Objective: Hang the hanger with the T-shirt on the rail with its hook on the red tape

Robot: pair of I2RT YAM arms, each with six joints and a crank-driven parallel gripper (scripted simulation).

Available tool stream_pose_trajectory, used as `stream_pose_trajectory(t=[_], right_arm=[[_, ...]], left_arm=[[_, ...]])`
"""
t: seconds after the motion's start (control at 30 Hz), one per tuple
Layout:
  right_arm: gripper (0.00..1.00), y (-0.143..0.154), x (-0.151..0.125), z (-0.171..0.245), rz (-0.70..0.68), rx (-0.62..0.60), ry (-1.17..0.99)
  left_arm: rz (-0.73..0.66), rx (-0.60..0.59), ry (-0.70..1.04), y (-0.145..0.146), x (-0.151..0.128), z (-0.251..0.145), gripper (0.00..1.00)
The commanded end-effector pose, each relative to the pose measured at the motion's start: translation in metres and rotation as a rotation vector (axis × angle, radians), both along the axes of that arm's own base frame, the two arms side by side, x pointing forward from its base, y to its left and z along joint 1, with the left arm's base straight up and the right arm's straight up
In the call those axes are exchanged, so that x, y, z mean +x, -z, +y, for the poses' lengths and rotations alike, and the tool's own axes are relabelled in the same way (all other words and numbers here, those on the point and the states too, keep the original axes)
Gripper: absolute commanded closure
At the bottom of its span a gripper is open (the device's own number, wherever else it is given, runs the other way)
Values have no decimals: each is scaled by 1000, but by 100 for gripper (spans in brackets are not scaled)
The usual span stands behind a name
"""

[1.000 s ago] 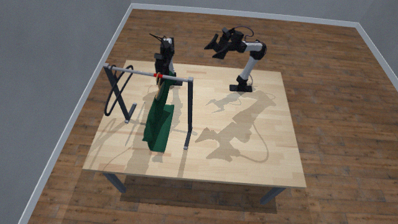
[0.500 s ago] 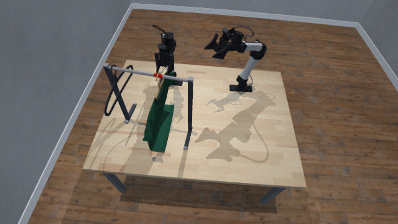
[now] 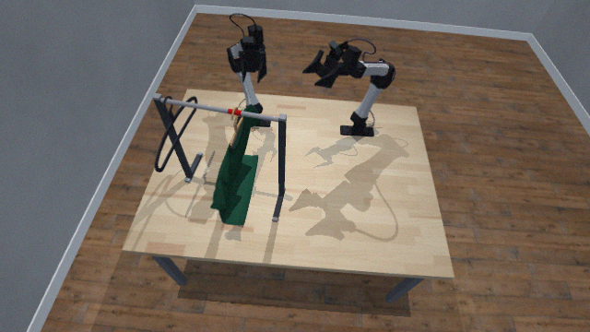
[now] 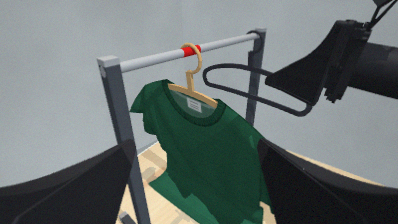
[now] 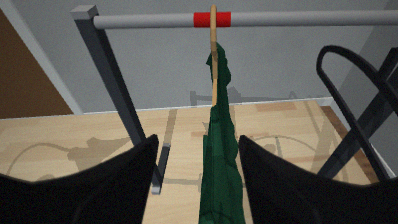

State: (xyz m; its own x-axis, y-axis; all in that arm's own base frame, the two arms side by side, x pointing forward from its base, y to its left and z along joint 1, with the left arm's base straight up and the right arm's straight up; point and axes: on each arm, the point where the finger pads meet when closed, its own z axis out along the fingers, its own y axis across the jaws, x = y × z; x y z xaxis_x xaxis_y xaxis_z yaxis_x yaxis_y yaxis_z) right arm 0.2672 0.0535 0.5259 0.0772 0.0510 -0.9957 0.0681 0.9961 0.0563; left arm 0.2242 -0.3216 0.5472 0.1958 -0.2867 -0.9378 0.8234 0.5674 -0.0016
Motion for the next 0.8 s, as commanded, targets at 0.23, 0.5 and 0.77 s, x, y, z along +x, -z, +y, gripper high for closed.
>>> stream_pose_trajectory(t=[0.23,0.5,0.77], right_arm=[[31,26,6,-7,83,-52,87],[31,27,7,-6,87,-55,87],[31,27,7,-6,87,-55,84]], left_arm=[[-47,-60,7,-29,-9,7,0],[-47,-60,7,-29,-9,7,0],[-47,-60,7,-29,-9,7,0]])
